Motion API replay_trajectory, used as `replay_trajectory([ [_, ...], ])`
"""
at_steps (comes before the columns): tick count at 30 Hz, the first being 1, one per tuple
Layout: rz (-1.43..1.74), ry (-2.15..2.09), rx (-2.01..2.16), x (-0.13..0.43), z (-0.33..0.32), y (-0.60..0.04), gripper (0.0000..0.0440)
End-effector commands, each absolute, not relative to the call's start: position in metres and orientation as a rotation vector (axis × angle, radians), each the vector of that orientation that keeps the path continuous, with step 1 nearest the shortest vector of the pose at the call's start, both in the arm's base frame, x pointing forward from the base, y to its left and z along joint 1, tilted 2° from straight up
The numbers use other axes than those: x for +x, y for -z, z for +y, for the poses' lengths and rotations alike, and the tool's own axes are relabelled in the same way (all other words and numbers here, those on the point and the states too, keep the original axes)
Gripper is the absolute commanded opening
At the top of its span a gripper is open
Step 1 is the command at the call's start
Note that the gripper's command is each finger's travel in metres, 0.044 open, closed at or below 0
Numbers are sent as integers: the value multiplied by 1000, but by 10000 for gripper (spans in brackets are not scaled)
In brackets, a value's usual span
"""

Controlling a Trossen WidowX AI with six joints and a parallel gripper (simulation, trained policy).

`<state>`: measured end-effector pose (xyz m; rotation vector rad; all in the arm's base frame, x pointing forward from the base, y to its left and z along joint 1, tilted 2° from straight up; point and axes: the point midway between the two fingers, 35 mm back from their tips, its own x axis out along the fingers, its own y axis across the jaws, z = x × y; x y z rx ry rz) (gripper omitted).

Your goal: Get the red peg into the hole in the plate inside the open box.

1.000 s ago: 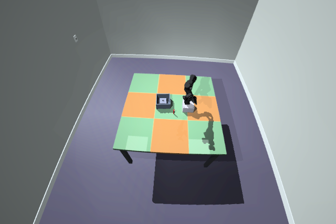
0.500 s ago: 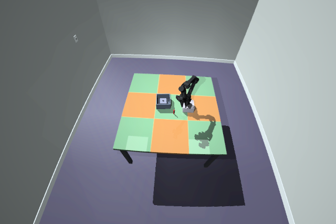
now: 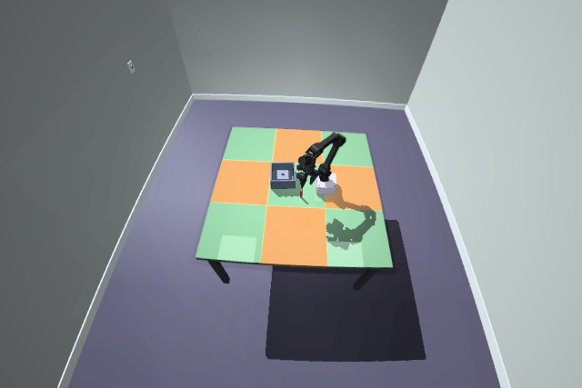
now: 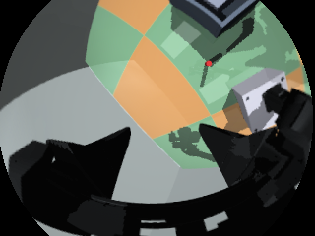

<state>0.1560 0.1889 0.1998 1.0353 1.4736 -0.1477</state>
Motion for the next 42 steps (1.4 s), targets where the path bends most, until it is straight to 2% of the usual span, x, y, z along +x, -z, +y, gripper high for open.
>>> replay_trajectory([
  [1, 1468, 246, 975, 161, 174, -184, 440],
  [17, 1532, 618, 670, 169, 125, -122, 440],
  [42, 1589, 777, 438, 182, 115, -59, 439],
])
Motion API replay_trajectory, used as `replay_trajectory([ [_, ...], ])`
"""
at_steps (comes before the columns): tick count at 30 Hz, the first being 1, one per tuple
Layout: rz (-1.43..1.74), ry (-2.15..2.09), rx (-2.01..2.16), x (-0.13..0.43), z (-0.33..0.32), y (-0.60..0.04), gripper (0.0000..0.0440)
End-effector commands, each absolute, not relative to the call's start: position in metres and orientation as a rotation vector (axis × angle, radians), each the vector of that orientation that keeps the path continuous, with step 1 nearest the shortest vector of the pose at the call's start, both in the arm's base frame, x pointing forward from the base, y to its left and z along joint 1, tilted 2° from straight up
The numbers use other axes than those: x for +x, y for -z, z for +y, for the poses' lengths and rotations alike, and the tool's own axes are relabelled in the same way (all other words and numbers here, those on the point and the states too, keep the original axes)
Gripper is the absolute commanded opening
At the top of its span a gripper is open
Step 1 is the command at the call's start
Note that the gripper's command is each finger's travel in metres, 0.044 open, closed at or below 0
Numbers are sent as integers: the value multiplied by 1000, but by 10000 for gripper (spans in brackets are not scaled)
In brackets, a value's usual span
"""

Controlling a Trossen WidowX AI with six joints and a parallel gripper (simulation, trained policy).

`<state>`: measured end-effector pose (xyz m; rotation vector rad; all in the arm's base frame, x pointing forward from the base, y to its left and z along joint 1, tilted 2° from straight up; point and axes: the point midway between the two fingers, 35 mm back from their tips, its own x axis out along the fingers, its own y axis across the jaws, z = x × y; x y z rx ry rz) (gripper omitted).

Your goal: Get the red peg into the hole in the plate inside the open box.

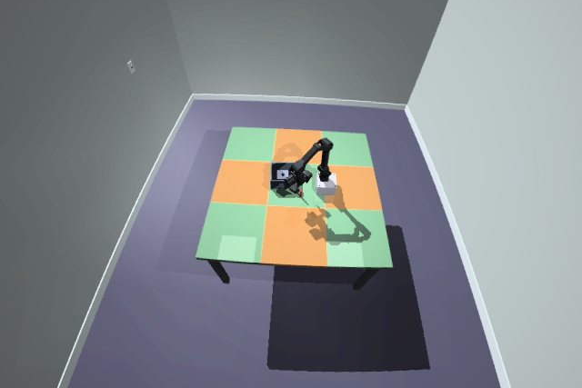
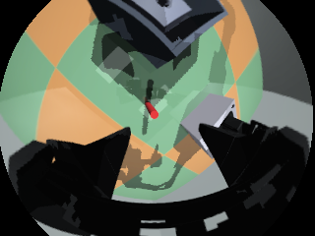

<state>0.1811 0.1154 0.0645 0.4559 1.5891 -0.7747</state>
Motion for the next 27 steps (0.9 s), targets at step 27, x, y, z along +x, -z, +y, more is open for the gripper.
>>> replay_trajectory([
  [27, 1535, 797, 390, 186, 109, 19, 389],
])
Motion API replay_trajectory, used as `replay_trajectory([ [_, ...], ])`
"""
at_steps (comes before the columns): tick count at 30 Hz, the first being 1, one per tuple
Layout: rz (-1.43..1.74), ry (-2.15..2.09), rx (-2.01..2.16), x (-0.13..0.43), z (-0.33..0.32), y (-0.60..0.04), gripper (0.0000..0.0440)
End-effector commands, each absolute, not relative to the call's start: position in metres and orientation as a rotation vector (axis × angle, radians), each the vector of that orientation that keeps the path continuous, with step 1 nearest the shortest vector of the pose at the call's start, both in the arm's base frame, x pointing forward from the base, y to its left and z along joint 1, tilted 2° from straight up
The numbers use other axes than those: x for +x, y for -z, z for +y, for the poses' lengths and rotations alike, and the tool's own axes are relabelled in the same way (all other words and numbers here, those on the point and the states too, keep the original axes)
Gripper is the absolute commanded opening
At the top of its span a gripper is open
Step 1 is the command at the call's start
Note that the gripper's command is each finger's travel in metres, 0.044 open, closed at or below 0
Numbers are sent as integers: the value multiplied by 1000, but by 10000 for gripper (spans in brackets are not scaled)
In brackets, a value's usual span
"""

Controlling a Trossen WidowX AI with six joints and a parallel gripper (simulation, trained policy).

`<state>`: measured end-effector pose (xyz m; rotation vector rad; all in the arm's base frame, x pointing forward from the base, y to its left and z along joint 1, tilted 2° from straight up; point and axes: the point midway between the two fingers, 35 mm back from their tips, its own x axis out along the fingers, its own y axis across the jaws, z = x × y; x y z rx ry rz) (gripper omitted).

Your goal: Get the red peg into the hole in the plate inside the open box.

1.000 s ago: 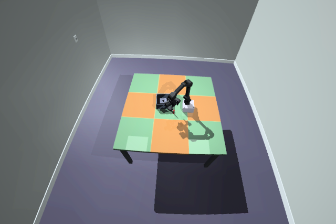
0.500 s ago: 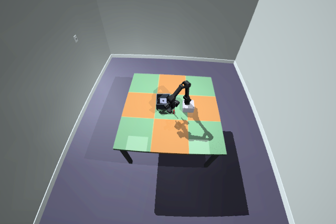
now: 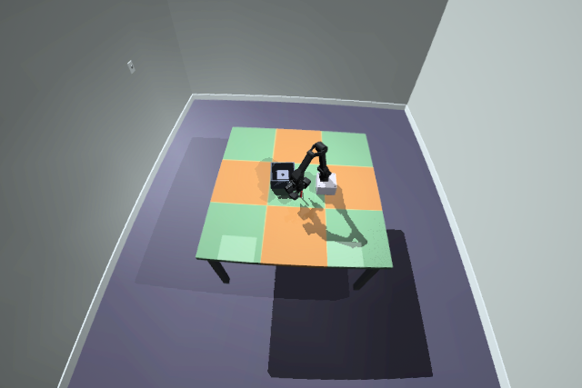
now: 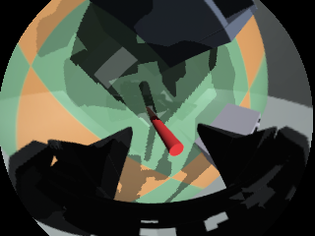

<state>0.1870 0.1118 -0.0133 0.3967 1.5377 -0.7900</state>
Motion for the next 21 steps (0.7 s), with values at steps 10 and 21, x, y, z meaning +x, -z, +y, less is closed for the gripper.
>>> replay_trajectory([
  [10, 1561, 840, 355, 175, 101, 44, 127],
  [21, 1528, 848, 323, 185, 96, 31, 0],
])
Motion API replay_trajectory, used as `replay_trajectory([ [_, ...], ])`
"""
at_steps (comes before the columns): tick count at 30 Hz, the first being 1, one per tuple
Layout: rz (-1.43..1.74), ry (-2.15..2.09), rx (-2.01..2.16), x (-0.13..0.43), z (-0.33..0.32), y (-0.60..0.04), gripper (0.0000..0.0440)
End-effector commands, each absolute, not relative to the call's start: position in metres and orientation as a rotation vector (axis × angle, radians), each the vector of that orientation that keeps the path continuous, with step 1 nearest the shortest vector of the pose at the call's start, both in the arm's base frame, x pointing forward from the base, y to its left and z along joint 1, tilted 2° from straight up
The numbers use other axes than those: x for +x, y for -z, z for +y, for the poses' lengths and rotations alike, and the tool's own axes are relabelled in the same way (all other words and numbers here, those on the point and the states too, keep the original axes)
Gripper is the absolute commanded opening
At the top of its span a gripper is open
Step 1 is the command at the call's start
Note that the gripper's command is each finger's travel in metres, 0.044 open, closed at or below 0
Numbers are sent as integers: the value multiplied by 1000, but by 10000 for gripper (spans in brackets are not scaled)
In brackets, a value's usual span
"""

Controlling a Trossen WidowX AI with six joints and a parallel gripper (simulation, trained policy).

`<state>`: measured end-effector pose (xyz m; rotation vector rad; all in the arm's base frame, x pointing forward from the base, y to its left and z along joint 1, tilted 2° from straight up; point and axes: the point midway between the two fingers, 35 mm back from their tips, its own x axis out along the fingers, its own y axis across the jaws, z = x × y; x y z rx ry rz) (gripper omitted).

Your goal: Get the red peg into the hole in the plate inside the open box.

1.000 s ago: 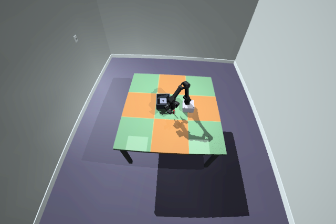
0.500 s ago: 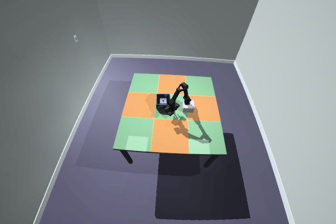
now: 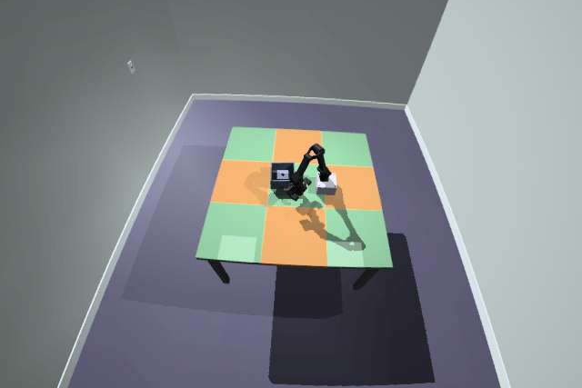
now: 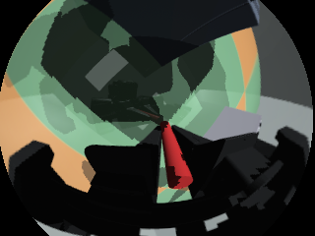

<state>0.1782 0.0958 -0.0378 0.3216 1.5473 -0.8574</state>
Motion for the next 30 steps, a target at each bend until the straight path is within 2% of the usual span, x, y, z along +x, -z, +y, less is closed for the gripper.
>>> replay_trajectory([
  [1, 1521, 848, 324, 187, 95, 27, 0],
  [30, 1301, 930, 426, 259, 45, -74, 0],
])
